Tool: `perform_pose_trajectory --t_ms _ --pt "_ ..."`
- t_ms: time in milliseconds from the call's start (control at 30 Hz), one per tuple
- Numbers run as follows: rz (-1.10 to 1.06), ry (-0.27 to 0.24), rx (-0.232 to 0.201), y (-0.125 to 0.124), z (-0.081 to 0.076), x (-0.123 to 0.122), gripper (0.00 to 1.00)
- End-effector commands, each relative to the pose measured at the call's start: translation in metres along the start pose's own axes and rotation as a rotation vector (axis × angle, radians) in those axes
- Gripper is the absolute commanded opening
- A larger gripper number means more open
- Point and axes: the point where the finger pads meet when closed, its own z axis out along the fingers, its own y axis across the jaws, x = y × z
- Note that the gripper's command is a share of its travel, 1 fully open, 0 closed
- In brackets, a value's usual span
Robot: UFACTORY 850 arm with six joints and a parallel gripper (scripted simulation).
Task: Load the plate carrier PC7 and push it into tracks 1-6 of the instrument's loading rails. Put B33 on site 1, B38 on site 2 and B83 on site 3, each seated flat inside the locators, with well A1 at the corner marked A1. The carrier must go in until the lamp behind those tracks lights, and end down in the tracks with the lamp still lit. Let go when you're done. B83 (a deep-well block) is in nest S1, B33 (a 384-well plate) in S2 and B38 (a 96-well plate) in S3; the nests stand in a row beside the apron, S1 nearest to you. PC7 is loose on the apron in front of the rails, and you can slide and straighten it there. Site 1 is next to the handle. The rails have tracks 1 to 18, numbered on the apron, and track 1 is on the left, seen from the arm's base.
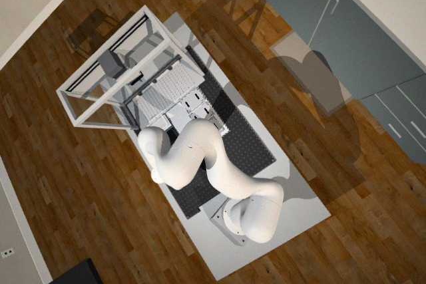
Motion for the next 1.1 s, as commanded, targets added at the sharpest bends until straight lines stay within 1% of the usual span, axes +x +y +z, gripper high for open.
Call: perform_pose_trajectory --t_ms 0,400,1067 --pt "0.0 0.001 0.001 0.0 0.002 0.001 0.82" --pt "0.0 0.001 0.001 0.0 0.002 0.001 0.82" --pt "0.0 0.001 0.001 0.0 0.002 0.02 0.82"
